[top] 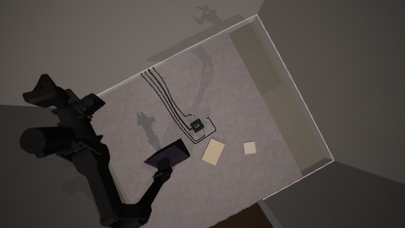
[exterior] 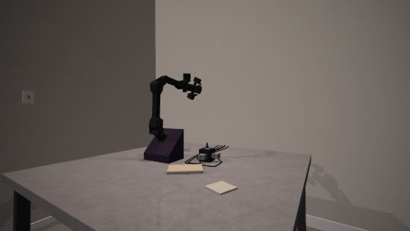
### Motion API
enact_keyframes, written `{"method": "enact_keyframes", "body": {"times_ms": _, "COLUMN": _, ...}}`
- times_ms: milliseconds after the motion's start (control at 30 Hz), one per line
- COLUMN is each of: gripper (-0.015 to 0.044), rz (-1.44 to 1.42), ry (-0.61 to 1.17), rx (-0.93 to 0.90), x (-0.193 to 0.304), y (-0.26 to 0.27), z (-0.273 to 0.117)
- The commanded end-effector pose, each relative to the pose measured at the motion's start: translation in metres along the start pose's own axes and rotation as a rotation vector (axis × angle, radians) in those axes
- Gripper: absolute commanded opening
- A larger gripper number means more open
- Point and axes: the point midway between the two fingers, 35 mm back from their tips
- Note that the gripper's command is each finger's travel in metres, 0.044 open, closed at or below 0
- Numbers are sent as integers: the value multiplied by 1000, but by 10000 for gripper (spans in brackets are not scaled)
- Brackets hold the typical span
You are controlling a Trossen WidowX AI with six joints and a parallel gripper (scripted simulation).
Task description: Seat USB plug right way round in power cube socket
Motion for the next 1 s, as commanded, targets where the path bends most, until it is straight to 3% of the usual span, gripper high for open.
{"method": "enact_keyframes", "body": {"times_ms": 0, "gripper": 440, "rz": 90, "ry": -193, "rx": 43, "x": -76, "y": 5, "z": -9}}
{"method": "enact_keyframes", "body": {"times_ms": 267, "gripper": 440, "rz": 261, "ry": -577, "rx": 198, "x": -226, "y": -13, "z": -57}}
{"method": "enact_keyframes", "body": {"times_ms": 533, "gripper": 440, "rz": 480, "ry": -964, "rx": 391, "x": -347, "y": -56, "z": -148}}
{"method": "enact_keyframes", "body": {"times_ms": 867, "gripper": 440, "rz": 729, "ry": -1390, "rx": 753, "x": -432, "y": -131, "z": -306}}
{"method": "enact_keyframes", "body": {"times_ms": 967, "gripper": 440, "rz": 747, "ry": -1420, "rx": 792, "x": -435, "y": -138, "z": -320}}
Point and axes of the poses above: the point midway between the two fingers, 35 mm back from their tips, its own z axis out along the fingers, its own y axis across the jaws, x = y × z, and after that the axes turned 6 degrees about z, right-handed
